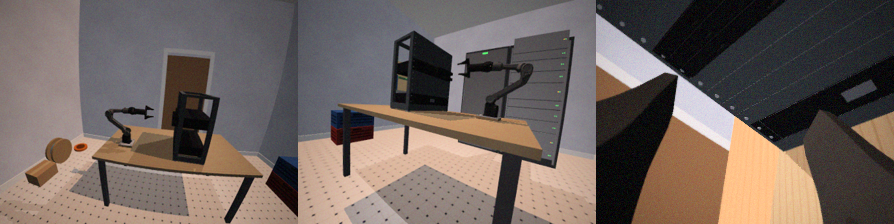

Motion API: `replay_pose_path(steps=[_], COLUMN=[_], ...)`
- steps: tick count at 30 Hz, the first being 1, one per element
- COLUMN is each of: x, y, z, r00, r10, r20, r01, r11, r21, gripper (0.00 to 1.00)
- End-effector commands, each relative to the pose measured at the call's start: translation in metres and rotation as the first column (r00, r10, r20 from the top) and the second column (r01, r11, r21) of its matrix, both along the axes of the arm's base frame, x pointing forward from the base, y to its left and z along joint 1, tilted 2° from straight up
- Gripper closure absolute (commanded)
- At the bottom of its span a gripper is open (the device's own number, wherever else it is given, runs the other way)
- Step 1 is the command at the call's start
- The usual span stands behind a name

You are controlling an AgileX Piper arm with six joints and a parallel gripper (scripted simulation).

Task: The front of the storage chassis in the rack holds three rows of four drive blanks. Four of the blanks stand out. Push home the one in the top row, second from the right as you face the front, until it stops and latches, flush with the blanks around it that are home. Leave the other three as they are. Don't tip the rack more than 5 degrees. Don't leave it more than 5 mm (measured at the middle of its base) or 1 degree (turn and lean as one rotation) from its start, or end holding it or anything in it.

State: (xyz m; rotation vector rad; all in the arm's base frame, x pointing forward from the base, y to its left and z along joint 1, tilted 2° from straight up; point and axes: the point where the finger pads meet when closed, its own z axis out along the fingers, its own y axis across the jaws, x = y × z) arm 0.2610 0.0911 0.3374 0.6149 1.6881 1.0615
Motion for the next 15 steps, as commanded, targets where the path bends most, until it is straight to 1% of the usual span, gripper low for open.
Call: replay_pose_path(steps=[1,8,10,15], x=[0.0,0.003,0.003,0.005], y=[-0.008,-0.039,-0.039,-0.059], z=[0.001,0.004,0.004,0.005], r00=[1.0,0.991,0.991,0.977], r10=[-0.011,-0.134,-0.134,-0.206], r20=[0.004,-0.025,-0.025,-0.054], r01=[0.011,0.136,0.136,0.212], r11=[0.999,0.968,0.968,0.928], r21=[0.042,0.209,0.209,0.307], gripper=[0.0,0.0,0.0,0.0])
